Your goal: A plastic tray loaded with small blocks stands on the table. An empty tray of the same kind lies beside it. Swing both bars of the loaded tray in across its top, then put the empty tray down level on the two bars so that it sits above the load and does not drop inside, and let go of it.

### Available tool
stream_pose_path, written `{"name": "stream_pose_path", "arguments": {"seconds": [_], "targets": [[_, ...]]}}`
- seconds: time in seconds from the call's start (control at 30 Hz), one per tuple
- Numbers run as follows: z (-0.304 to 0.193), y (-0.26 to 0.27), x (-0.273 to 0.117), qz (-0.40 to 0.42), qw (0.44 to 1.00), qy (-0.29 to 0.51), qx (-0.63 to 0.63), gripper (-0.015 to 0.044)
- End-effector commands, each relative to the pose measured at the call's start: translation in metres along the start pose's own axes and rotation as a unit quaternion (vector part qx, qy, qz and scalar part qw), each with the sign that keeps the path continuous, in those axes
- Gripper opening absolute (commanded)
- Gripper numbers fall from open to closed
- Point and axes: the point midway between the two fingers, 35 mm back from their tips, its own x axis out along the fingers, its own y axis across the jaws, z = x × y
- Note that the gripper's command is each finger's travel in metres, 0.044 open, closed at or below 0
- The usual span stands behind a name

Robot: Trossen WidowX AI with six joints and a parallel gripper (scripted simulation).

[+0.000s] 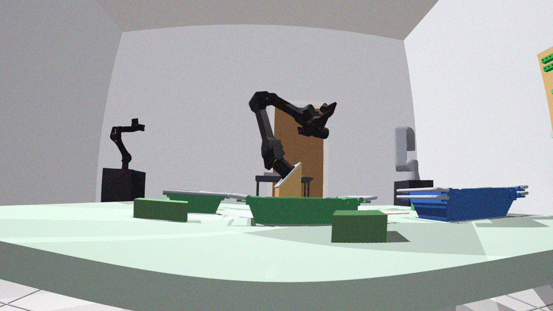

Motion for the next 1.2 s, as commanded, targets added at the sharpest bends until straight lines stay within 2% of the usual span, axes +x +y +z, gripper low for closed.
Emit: {"name": "stream_pose_path", "arguments": {"seconds": [0.0, 0.23, 0.37, 0.5, 0.77, 1.0, 1.17], "targets": [[0.000, 0.000, 0.000, 0.000, 1.000, 0.000, 0.000, 0.0374], [0.000, 0.000, 0.001, -0.003, 1.000, 0.001, -0.001, 0.0190], [-0.005, -0.012, 0.029, -0.068, 0.997, 0.015, -0.021, 0.0085], [-0.014, -0.040, 0.077, -0.184, 0.980, 0.053, -0.052, 0.0081], [-0.039, -0.101, 0.141, -0.340, 0.917, 0.158, -0.137, 0.0081], [-0.060, -0.181, 0.192, -0.463, 0.825, 0.281, -0.162, 0.0081], [-0.070, -0.222, 0.209, -0.501, 0.776, 0.346, -0.165, 0.0081]]}}
